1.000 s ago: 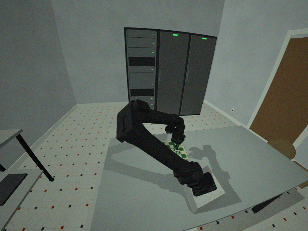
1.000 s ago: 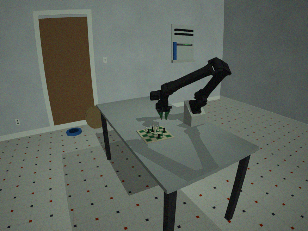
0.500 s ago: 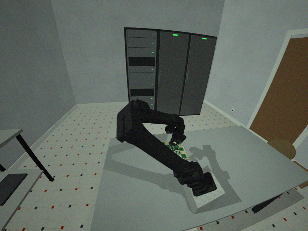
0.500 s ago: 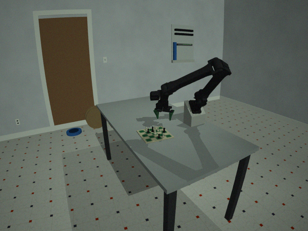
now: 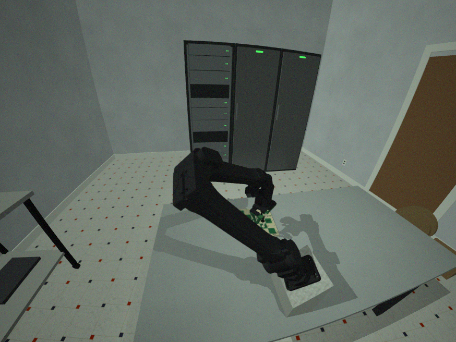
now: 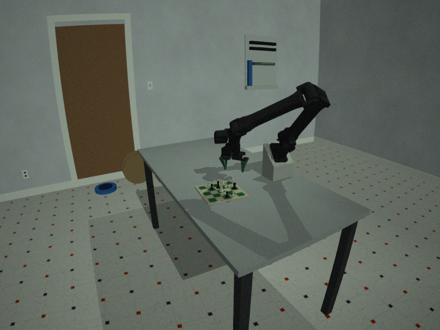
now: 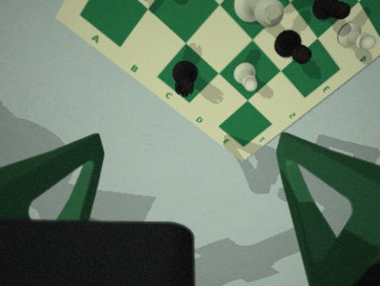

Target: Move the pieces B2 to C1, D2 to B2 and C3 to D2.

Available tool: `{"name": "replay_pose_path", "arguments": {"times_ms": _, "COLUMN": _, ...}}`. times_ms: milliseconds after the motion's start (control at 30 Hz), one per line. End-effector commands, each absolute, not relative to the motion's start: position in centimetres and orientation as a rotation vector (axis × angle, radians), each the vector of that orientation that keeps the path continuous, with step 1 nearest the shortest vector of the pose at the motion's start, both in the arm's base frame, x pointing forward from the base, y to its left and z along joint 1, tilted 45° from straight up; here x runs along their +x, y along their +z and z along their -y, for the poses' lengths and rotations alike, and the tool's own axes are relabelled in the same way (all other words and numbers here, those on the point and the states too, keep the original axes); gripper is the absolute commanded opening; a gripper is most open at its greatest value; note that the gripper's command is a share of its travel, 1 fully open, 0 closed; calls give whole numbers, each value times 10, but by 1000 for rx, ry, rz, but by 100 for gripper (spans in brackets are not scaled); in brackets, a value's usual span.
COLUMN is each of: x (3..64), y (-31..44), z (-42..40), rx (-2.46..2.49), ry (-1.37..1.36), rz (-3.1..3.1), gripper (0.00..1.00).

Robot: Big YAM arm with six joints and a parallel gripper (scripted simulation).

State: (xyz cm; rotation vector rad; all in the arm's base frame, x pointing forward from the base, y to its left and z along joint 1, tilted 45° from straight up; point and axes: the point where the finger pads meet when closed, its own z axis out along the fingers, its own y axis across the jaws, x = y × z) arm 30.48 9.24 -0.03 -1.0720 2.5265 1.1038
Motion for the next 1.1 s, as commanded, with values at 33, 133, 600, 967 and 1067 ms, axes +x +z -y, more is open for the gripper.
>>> {"name": "replay_pose_path", "arguments": {"times_ms": 33, "x": 325, "y": 3, "z": -84, "rx": -890, "ry": 1112, "rz": -2625, "gripper": 100}}
{"name": "replay_pose_path", "arguments": {"times_ms": 133, "x": 315, "y": -4, "z": -83, "rx": -750, "ry": 1150, "rz": -2712, "gripper": 100}}
{"name": "replay_pose_path", "arguments": {"times_ms": 600, "x": 330, "y": -12, "z": -79, "rx": 144, "ry": 1253, "rz": -3045, "gripper": 100}}
{"name": "replay_pose_path", "arguments": {"times_ms": 967, "x": 340, "y": -23, "z": -75, "rx": 968, "ry": 1253, "rz": -3125, "gripper": 100}}
{"name": "replay_pose_path", "arguments": {"times_ms": 1067, "x": 343, "y": -25, "z": -71, "rx": 1203, "ry": 1239, "rz": -3111, "gripper": 100}}
